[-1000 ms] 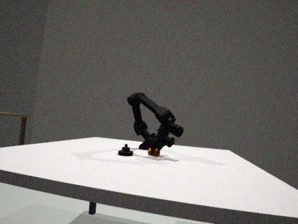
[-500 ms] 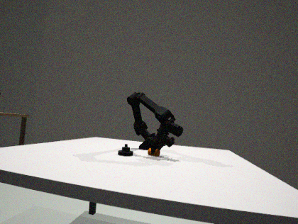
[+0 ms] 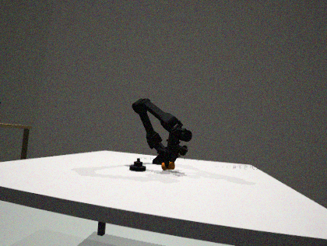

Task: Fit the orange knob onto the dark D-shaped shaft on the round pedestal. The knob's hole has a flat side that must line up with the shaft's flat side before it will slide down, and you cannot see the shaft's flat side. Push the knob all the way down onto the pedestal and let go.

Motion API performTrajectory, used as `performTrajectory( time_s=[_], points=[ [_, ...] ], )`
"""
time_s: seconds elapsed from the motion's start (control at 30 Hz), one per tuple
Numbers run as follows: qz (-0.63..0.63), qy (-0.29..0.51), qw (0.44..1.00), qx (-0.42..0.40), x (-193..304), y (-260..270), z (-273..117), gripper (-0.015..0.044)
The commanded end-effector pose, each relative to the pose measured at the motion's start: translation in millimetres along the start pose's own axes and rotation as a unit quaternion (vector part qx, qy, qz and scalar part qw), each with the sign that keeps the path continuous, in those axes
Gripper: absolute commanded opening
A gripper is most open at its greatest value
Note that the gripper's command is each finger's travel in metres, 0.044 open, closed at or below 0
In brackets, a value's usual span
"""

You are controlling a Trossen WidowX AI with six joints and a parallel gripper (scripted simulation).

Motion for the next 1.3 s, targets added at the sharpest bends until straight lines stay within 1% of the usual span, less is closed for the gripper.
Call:
performTrajectory(
  time_s=[0.0,0.67,1.27],
  points=[
    [-0.003,-0.034,0.999,0.006,5.4,2.1,-1.6,0.0179],
    [-0.005,-0.180,0.983,0.030,26.6,5.5,-4.8,0.0179],
    [-0.006,-0.318,0.946,0.053,47.9,8.9,-1.6,0.0179]
  ],
)
Point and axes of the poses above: the point midway between the two fingers, 35 mm back from their tips, its own z axis out along the fingers, its own y axis across the jaws, x = y × z, the point moved 1 cm from there along -z, back along the fingers, and after that the axes turned 10 degrees about -z, right-handed, at the moved point
